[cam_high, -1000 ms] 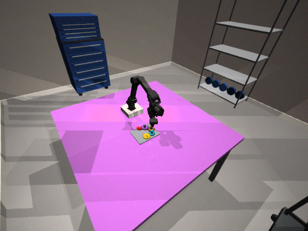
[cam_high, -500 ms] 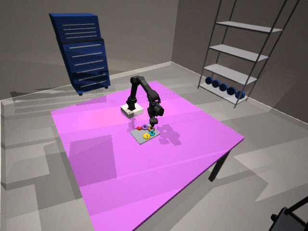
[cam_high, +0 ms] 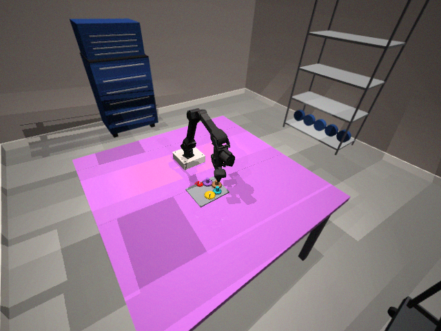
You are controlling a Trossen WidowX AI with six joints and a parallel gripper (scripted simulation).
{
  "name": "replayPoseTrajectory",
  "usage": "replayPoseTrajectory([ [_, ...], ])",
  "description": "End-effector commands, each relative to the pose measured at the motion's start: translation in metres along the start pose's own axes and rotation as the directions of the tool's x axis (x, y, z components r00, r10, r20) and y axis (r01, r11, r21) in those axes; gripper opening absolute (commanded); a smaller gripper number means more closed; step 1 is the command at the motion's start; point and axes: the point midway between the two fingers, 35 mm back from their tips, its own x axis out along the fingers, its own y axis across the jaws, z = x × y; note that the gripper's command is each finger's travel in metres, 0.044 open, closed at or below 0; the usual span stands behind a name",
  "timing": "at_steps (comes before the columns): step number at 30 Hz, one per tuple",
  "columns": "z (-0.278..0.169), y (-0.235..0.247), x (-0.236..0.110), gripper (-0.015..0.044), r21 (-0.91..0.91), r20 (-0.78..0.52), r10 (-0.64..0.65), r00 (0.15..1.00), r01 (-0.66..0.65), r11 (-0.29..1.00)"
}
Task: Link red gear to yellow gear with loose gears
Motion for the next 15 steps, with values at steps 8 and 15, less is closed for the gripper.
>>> replayPoseTrajectory([
  [8, 0.000, 0.000, -0.001, 0.0440, 0.001, 0.001, -0.002, 1.000, 0.002, 1.000],
  [15, 0.071, 0.063, -0.015, 0.0440, 0.001, 0.009, 0.001, 1.000, -0.001, 1.000],
])
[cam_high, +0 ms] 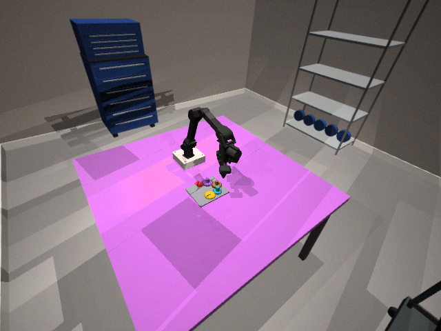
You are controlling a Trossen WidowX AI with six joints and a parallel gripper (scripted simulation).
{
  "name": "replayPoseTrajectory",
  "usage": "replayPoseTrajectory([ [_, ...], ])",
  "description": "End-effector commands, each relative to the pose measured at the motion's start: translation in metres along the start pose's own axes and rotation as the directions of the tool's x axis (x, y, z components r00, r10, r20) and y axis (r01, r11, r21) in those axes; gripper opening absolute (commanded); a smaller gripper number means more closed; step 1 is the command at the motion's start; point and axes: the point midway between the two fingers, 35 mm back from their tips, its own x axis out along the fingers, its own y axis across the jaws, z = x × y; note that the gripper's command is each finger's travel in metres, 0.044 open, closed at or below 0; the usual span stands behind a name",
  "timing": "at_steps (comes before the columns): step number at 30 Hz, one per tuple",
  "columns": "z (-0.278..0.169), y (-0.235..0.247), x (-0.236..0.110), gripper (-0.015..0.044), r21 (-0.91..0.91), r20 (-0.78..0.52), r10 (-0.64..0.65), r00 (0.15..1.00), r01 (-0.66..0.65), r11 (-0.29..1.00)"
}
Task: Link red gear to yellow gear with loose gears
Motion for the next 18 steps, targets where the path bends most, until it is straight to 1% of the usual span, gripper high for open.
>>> replayPoseTrajectory([
  [1, 0.047, 0.051, -0.010, 0.0440, -0.024, 0.008, 0.003, 1.000, -0.003, 1.000],
  [7, 0.091, 0.132, -0.023, 0.0440, -0.024, 0.013, 0.010, 1.000, -0.010, 1.000],
  [14, 0.111, 0.229, -0.037, 0.0440, -0.024, 0.014, 0.021, 1.000, -0.021, 0.999],
  [18, 0.111, 0.238, -0.038, 0.0440, -0.024, 0.013, 0.023, 1.000, -0.022, 0.999],
])
